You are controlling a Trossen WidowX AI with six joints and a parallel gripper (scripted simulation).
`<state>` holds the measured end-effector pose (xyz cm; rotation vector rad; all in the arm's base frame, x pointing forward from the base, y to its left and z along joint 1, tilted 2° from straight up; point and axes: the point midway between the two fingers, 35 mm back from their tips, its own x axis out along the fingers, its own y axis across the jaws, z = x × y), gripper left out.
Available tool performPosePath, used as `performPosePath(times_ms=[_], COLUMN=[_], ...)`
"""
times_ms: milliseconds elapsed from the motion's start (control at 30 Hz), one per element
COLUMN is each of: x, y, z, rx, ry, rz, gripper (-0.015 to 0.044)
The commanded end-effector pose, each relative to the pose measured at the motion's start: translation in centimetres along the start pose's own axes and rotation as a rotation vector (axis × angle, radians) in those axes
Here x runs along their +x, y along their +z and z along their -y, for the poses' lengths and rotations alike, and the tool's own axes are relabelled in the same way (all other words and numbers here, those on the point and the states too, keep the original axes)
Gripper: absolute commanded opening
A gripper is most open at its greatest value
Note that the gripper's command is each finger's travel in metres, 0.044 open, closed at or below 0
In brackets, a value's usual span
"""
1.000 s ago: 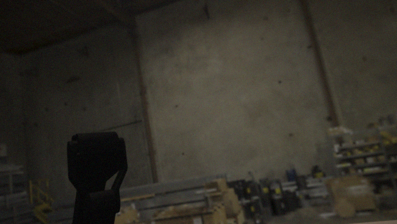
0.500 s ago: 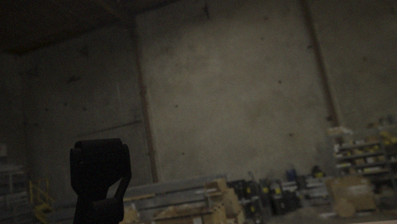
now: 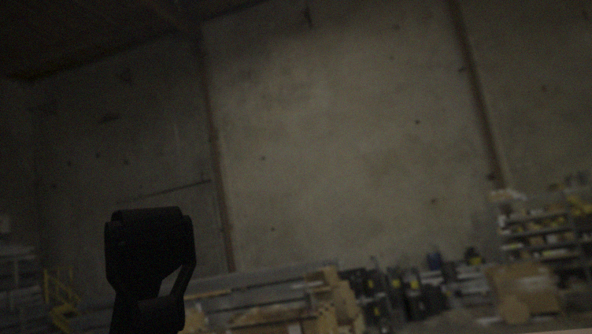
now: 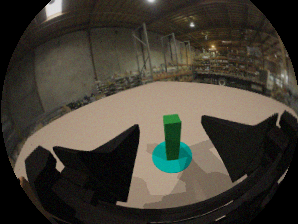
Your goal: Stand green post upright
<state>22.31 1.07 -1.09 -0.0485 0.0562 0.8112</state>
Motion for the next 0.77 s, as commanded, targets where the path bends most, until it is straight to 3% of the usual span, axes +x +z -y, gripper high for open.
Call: performPosePath(times_ms=[0,733], x=[0.0,-0.8], y=[0.7,6.6], z=[0.3,0.8], rx=[-0.005,0.002], ry=[-0.004,-0.023], rz=[0.000,0.017], gripper=[0.0400,0.0400])
